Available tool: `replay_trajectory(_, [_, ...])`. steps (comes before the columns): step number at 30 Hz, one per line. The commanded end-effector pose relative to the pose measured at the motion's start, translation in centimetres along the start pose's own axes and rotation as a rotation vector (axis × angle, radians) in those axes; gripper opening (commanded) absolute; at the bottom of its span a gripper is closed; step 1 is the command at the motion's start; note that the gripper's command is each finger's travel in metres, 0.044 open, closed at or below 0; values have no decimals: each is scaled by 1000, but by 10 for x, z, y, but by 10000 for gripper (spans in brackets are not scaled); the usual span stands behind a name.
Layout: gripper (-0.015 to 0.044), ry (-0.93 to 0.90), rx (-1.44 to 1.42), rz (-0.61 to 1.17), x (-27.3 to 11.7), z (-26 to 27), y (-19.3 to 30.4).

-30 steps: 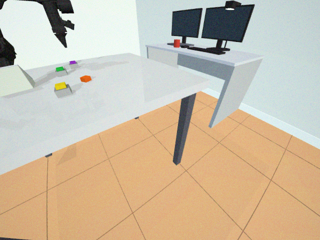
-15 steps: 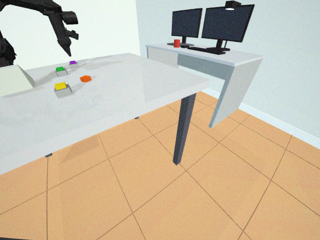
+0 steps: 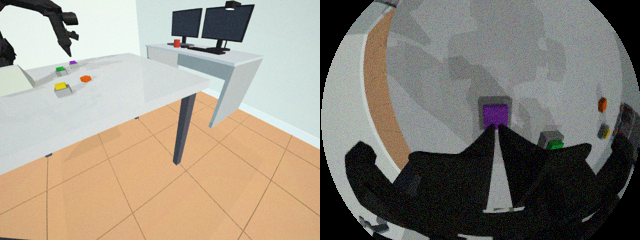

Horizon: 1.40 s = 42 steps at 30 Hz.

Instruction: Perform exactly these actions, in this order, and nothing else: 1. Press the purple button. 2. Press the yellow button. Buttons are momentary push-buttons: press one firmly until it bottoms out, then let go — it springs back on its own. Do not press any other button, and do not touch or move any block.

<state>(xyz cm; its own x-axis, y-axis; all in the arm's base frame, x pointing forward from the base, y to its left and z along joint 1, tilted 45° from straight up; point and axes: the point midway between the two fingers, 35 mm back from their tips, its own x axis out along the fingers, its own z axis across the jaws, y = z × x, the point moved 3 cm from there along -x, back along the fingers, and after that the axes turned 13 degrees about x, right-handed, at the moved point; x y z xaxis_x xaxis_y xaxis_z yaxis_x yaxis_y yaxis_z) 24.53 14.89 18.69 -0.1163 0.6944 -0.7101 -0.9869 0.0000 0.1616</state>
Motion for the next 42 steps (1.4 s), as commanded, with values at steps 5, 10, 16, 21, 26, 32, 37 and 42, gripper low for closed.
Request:
replay_trajectory(5, [20,3,5,3,12,-2,0])
replay_trajectory(10, [20,3,5,3,20,-2,0])
replay_trajectory(16, [20,2,5,3,30,-1,1])
replay_trajectory(21, [20,1,5,3,34,-1,1])
replay_trajectory(26, [20,1,5,3,34,-1,1])
replay_trajectory(32, [20,1,5,3,34,-1,1])
replay_trajectory(37, [20,1,5,3,34,-1,1])
replay_trajectory(42, [20,1,3,2,11,-1,0])
